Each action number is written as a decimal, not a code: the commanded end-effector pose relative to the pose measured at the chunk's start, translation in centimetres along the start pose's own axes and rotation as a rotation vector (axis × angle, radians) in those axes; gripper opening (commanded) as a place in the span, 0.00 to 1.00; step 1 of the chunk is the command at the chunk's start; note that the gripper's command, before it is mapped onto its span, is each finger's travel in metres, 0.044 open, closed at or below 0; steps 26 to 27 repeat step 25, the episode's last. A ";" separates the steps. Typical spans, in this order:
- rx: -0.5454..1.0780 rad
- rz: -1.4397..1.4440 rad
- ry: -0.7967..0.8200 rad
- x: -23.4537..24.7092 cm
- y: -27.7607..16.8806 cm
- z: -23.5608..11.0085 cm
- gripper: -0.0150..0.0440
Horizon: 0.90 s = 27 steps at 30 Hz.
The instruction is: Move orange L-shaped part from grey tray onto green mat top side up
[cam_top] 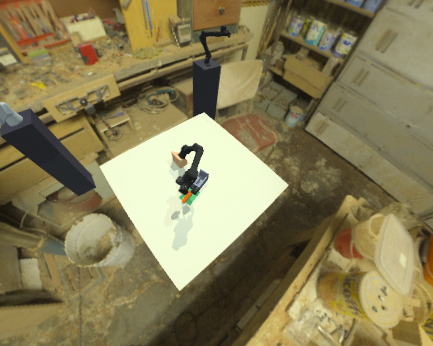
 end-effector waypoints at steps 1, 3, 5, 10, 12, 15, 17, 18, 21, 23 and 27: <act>-0.007 -0.001 0.000 -0.2 -0.1 -2.6 0.93; -0.007 -0.001 0.000 -0.2 -0.1 -2.6 0.93; -0.015 0.004 0.012 -0.3 0.1 -2.1 0.93; -0.015 0.004 0.012 -0.3 0.1 -2.1 0.93; -0.015 0.004 0.012 -0.3 0.1 -2.1 0.93; -0.015 0.004 0.012 -0.3 0.1 -2.1 0.93; -0.015 0.004 0.012 -0.3 0.1 -2.1 0.93; -0.015 0.004 0.012 -0.3 0.1 -2.1 0.93; -0.015 0.004 0.012 -0.3 0.1 -2.1 0.93; -0.015 0.004 0.012 -0.3 0.1 -2.1 0.93; -0.015 0.004 0.012 -0.3 0.1 -2.1 0.93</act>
Point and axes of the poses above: the point midway between the two fingers, 35 mm back from their tips, its own z axis out along the fingers, its own x axis across the jaws, y = z × x, the point moved 3 cm from there along -z, back along the fingers, and after that the axes turned 10 degrees about -z, right-handed, at the moved point
